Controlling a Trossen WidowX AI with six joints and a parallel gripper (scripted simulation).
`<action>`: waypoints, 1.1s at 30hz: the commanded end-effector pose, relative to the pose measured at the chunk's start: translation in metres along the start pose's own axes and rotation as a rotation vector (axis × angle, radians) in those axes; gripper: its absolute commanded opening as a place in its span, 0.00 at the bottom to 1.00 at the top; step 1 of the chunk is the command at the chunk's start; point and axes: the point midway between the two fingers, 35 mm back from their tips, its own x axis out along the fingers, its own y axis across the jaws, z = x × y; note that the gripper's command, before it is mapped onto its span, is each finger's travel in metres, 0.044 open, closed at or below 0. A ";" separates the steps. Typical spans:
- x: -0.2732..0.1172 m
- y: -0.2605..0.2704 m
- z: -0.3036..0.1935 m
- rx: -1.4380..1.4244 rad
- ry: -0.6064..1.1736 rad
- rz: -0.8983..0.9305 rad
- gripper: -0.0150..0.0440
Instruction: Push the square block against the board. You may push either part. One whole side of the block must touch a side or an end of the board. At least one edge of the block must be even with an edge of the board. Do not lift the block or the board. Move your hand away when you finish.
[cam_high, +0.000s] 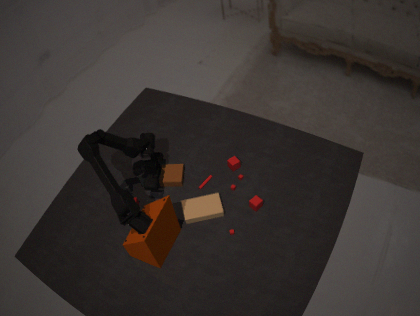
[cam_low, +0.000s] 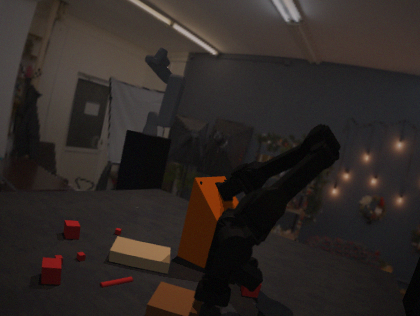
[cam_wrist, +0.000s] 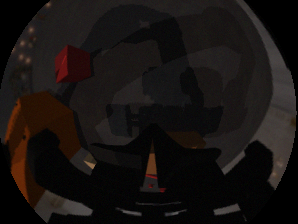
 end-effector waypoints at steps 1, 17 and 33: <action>0.002 0.001 -0.004 -0.001 0.000 0.005 0.25; 0.002 0.000 -0.015 -0.001 0.001 0.005 0.25; 0.002 -0.002 -0.026 -0.001 0.002 0.006 0.25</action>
